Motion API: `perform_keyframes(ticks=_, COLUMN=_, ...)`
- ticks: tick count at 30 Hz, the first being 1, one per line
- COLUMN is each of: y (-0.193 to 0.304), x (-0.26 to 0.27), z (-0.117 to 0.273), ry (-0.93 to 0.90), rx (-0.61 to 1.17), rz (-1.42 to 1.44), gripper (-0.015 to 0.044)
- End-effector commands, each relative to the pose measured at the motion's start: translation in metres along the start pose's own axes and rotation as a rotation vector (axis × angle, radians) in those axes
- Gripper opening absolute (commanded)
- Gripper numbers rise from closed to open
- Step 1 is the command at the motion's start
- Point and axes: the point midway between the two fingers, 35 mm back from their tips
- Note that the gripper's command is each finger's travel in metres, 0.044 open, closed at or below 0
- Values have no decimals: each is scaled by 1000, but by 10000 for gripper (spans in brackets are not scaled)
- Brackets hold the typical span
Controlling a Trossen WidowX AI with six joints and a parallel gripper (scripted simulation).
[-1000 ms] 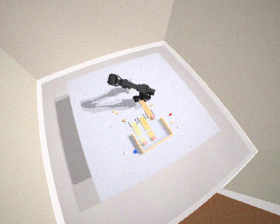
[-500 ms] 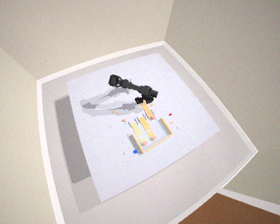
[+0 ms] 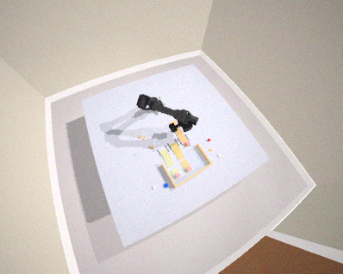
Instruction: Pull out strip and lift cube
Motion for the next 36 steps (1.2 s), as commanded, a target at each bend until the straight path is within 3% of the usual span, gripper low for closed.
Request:
perform_keyframes(ticks=1, y=-15, x=-4, z=1, ry=8, rx=5, rz=8, gripper=440)
perform_keyframes(ticks=33, y=-120, x=-29, z=9, ry=9, rx=1, rz=4, gripper=440)
perform_keyframes(ticks=36, y=-120, x=-29, z=6, ry=9, rx=1, rz=4, gripper=361)
Point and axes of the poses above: the point midway between the two fingers, 35 mm back from their tips, its own z axis back along the fingers, its own x axis across the jaws, y = z × x, and after that the axes turned 13 degrees about z, right-handed
